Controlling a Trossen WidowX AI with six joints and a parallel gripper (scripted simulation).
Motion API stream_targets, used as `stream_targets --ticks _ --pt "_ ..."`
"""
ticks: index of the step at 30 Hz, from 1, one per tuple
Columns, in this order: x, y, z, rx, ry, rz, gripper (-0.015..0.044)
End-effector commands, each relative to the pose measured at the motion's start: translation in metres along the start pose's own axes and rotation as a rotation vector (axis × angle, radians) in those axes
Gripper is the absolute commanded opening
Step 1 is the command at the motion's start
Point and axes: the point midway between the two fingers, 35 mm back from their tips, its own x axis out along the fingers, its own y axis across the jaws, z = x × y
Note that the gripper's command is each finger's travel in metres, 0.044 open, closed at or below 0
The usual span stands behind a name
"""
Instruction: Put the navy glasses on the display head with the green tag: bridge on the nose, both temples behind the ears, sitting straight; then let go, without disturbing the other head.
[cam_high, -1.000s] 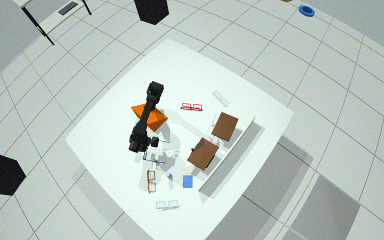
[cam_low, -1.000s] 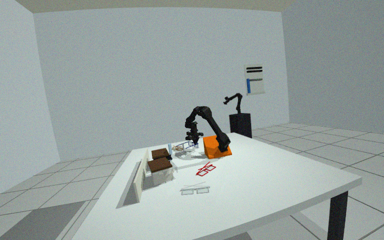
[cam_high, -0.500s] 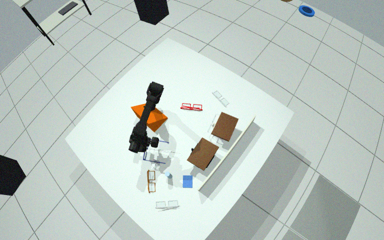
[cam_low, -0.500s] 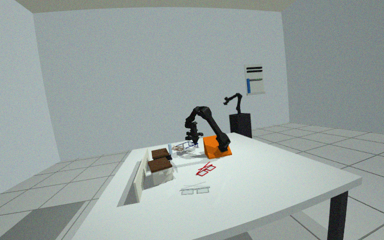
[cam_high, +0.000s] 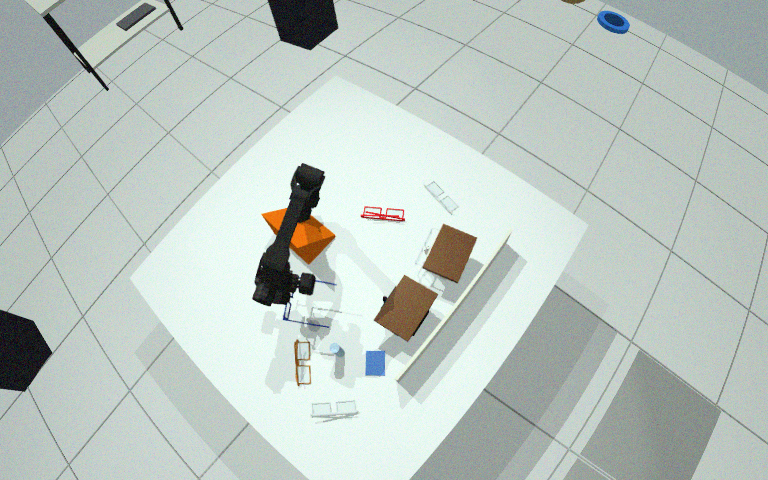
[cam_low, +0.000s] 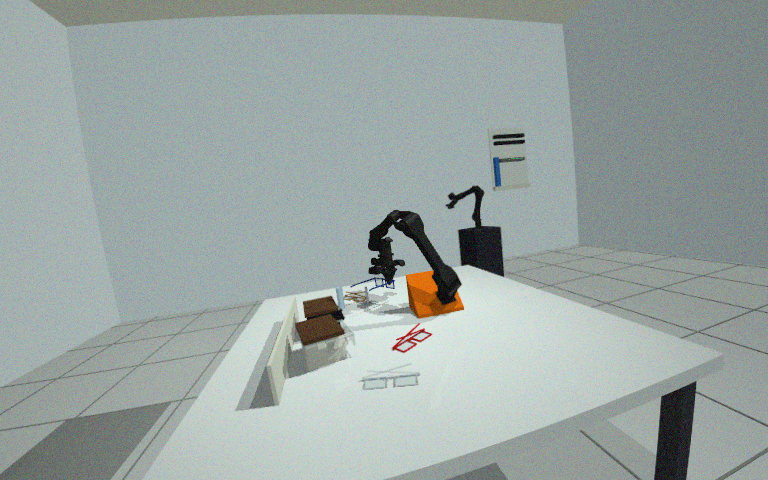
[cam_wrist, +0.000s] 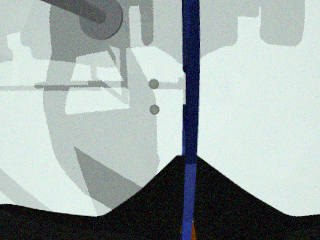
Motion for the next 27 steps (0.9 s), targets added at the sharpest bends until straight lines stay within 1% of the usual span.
stream_targets --ticks 1,3,11,27 --pt "-0.024 -0.001 0.003 -0.005 -0.010 -0.002 0.0000" --pt "-0.031 -0.001 0.002 -0.005 -0.009 -0.003 0.0000" --pt "-0.037 0.004 -0.001 0.014 -0.025 0.000 0.0000" --pt "-0.083 0.053 -0.035 0.197 -0.166 0.048 0.0000"
